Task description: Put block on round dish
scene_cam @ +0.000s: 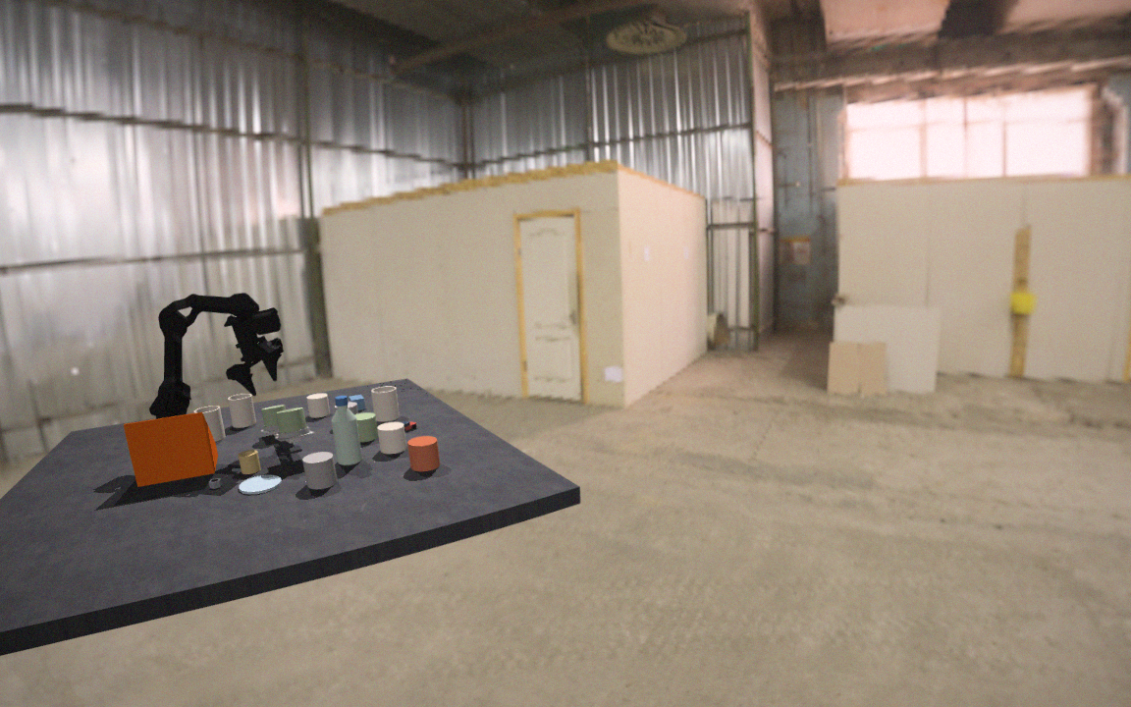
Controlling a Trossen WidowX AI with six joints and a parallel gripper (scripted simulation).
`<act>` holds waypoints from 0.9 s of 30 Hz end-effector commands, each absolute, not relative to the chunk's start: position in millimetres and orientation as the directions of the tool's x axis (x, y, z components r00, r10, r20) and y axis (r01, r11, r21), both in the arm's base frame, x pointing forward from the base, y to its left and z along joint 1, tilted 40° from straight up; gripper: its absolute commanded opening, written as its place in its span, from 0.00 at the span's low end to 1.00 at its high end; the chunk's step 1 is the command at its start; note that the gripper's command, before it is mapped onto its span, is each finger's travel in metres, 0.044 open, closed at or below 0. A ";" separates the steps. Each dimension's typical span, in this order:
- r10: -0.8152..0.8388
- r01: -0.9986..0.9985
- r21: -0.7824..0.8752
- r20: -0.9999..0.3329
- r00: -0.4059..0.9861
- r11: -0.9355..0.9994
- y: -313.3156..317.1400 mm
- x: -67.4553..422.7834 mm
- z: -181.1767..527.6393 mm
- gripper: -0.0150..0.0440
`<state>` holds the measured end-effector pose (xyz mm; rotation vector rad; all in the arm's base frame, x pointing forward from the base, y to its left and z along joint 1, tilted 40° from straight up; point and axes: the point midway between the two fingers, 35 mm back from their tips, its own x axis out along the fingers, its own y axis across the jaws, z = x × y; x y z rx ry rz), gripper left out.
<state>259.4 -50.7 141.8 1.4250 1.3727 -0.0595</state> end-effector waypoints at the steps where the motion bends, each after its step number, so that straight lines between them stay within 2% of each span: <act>1: 0.665 0.803 0.551 -0.690 0.284 0.229 -39.5 267.4 143.2 1.00; 17: 0.636 0.989 0.143 -0.761 0.131 -0.033 16.2 291.3 150.1 1.00; 27: 0.634 0.991 0.127 -0.763 0.126 -0.045 25.2 293.4 142.7 1.00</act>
